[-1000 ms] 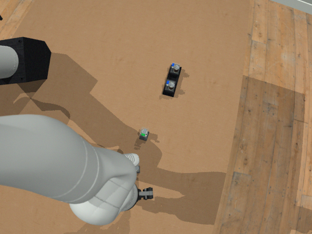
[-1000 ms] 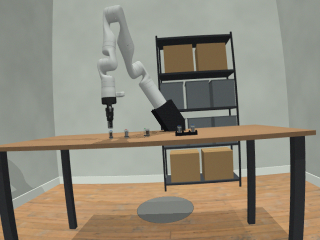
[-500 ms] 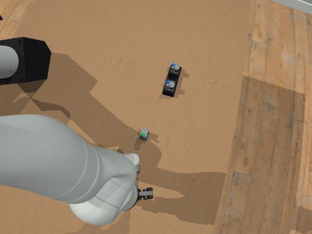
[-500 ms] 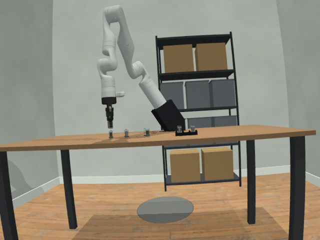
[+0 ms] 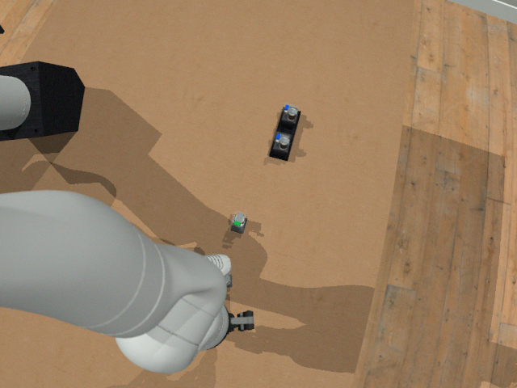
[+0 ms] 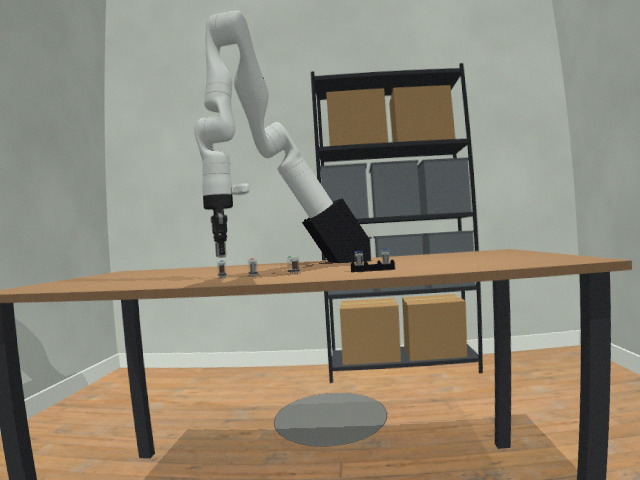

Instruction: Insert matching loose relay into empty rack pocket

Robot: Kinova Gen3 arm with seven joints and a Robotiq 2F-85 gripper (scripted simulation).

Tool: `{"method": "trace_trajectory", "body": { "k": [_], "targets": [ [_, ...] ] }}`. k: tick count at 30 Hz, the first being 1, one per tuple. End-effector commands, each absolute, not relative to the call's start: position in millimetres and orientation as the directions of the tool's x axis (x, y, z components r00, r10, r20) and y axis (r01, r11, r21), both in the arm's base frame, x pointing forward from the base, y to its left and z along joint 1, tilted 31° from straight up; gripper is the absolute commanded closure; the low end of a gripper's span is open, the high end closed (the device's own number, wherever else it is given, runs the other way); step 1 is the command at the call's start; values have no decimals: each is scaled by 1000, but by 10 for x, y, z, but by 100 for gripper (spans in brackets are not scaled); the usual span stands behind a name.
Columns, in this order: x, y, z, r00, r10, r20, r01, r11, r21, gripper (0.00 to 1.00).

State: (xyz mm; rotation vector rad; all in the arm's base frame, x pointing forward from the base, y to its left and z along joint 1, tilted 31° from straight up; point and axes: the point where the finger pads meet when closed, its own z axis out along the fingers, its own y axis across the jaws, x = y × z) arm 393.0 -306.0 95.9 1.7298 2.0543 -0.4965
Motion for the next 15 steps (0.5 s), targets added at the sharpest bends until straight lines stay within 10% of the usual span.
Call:
{"method": "trace_trajectory", "body": {
  "k": [1, 15],
  "targets": [
    [3931, -3066, 953, -148, 841, -521, 986, 167, -9, 47],
    [3939, -3116, 871, -148, 841, -521, 986, 167, -9, 47]
  ]
}}
